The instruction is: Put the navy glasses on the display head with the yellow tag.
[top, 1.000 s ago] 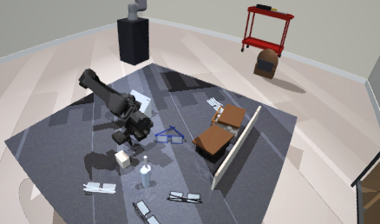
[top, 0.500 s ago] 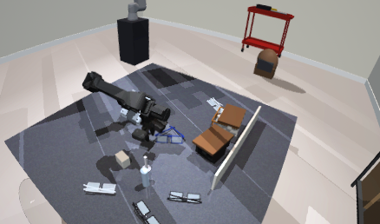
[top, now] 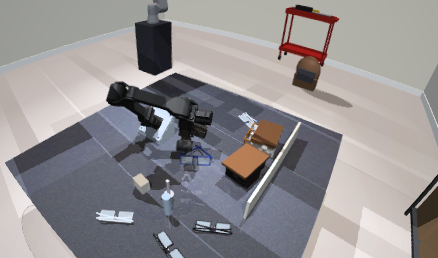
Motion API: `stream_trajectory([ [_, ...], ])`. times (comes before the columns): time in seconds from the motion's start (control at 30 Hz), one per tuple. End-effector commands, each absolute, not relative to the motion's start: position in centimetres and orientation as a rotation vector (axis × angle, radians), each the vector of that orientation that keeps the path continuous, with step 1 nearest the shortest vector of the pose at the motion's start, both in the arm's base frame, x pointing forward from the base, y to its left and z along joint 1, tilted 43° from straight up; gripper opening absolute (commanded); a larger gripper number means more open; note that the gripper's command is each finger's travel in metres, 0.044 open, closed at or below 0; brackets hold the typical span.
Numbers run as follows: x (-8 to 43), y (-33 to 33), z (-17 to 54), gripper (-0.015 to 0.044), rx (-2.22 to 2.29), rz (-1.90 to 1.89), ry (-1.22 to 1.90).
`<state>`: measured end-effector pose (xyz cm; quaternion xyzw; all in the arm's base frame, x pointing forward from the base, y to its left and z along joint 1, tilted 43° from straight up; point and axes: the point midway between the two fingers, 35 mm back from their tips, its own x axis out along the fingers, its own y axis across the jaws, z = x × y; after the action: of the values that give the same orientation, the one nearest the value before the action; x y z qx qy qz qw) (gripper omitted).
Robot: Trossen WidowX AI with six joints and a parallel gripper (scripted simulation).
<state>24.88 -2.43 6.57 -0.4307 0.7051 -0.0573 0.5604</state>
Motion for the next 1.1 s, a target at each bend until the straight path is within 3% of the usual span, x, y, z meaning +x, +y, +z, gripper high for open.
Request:
stream_trajectory([
  [0.0,24.8,-2.4,6.4,0.012,-1.024,-0.126,1.666],
  [1.07,25.3,-5.5,3.5,0.012,-1.024,-0.126,1.665],
])
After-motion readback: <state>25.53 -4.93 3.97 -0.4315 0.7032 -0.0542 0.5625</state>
